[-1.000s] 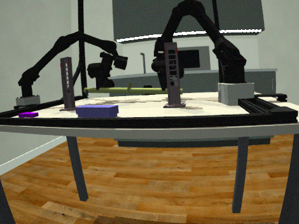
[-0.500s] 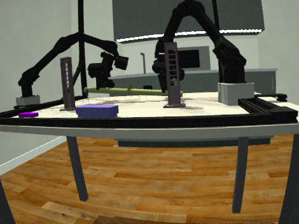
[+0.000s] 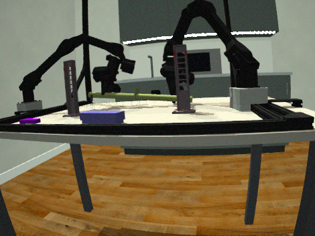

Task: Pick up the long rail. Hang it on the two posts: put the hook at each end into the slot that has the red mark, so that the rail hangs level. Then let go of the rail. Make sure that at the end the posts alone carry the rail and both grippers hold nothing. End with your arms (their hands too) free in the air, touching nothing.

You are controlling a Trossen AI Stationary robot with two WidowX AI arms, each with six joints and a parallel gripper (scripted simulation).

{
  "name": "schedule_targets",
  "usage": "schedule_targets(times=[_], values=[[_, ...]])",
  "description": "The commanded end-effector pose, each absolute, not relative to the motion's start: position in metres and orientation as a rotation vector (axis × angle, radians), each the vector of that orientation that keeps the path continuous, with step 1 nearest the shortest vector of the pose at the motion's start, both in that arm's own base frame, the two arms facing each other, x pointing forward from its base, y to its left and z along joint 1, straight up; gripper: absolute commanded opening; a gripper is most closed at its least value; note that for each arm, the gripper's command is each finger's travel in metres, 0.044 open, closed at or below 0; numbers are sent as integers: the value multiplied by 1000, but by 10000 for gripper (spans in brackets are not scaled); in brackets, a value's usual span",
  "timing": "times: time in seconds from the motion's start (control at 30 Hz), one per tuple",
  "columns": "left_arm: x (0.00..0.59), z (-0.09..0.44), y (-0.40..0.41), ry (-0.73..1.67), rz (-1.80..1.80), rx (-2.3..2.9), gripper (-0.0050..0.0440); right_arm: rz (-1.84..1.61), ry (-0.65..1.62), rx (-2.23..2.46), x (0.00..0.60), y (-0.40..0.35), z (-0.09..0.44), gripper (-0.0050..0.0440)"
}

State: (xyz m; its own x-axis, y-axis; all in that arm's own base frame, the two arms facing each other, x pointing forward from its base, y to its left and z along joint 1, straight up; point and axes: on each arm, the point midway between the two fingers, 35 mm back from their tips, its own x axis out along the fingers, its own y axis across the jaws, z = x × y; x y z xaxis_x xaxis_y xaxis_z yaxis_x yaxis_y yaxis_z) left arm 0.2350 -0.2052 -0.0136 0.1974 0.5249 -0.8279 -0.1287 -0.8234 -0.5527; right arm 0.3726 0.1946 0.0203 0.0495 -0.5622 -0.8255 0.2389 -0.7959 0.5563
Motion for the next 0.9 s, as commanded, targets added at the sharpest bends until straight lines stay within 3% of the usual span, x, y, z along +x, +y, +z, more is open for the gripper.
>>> schedule_targets(times=[0.0,0.07,0.5,0.87], values=[[235,-13,-205,-370,1671,-1967,408,-1803,-328,1761,373,195,20,0],[235,-13,-205,-370,1671,-1967,440,-1803,-328,1761,373,195,20,0],[223,28,-228,-371,1670,-1966,440,-1803,-328,1761,373,195,20,0],[225,28,-231,-371,1670,-1966,440,-1803,-328,1761,373,195,20,0]])
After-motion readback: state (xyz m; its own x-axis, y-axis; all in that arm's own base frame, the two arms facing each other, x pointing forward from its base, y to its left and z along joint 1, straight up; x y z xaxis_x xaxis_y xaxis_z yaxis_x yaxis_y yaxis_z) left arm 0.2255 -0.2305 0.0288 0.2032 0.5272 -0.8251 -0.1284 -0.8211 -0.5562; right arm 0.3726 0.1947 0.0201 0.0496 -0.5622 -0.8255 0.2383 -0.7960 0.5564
